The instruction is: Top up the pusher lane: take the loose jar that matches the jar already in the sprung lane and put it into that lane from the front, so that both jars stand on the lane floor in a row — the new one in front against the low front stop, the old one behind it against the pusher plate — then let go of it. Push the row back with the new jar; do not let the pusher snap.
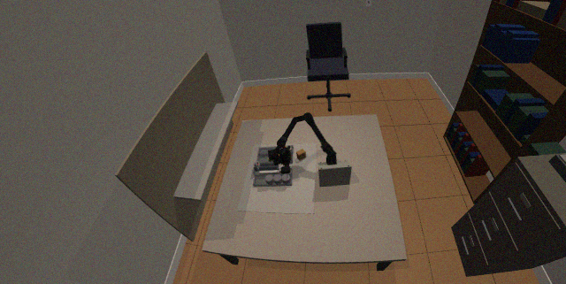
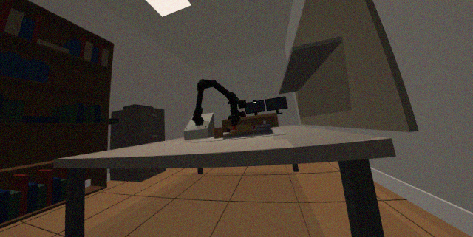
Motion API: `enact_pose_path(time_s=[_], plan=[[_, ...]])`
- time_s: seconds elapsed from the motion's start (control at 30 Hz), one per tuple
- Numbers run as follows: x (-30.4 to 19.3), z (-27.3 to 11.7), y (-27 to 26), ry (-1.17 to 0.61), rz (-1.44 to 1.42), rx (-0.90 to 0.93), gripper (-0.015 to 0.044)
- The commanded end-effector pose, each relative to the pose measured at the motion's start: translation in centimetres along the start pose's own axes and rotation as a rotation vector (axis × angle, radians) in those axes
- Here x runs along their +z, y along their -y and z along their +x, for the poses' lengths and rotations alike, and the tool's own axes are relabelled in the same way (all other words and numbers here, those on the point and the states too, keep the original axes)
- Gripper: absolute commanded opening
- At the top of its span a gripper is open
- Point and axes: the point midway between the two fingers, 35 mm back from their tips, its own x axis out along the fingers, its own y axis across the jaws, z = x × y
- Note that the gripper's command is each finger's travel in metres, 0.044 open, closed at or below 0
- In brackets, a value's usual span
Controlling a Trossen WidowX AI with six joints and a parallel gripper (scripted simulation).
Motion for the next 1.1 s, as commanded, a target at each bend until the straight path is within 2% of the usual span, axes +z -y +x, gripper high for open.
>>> enact_pose_path(time_s=[0.0, 1.07], plan=[[0.81, -0.27, 0.18, 0.022, 0.014, -0.002, 0.0000], [0.98, 0.33, 0.19, 0.022, 0.014, -0.002, 0.0000]])
